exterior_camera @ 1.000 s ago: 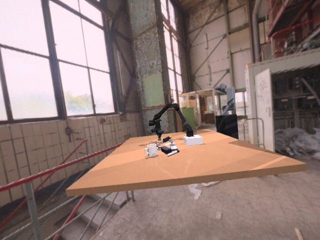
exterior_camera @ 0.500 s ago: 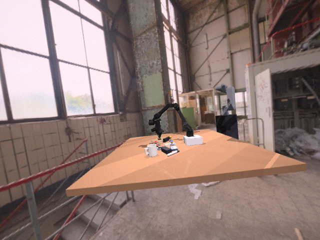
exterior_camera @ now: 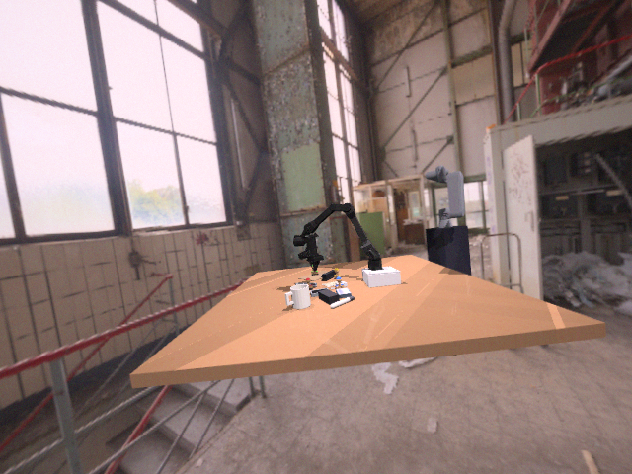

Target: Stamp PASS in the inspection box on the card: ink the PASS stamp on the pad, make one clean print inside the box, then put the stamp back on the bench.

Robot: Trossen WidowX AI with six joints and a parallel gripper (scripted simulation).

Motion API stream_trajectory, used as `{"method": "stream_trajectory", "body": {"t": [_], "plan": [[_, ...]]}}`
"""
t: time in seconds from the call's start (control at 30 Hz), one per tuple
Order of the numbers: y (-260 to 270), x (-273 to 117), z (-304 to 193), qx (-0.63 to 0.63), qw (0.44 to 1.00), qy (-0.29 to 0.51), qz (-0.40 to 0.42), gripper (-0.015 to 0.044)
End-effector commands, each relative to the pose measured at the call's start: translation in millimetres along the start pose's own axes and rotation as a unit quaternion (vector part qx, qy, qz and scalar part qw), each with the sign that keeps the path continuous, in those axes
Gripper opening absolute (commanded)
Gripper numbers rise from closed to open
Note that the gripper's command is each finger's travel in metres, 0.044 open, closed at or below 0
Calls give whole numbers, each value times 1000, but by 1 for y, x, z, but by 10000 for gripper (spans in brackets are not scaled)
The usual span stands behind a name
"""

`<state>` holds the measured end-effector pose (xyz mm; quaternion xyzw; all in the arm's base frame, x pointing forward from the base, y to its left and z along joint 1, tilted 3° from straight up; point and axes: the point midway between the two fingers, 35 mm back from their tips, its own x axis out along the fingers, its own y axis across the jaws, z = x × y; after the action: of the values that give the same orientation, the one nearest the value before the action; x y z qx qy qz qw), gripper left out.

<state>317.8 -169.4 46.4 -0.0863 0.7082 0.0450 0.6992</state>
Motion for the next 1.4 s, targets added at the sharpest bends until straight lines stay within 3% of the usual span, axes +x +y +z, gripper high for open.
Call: {"method": "stream_trajectory", "body": {"t": [0.0, 1.1, 1.37], "plan": [[0, -3, 0, 2, 1000, 0, -2, 0], [1, -19, -1, 2, 1000, 1, -2, 0], [40, -20, 23, 2, 1000, -1, 0, 0]]}}
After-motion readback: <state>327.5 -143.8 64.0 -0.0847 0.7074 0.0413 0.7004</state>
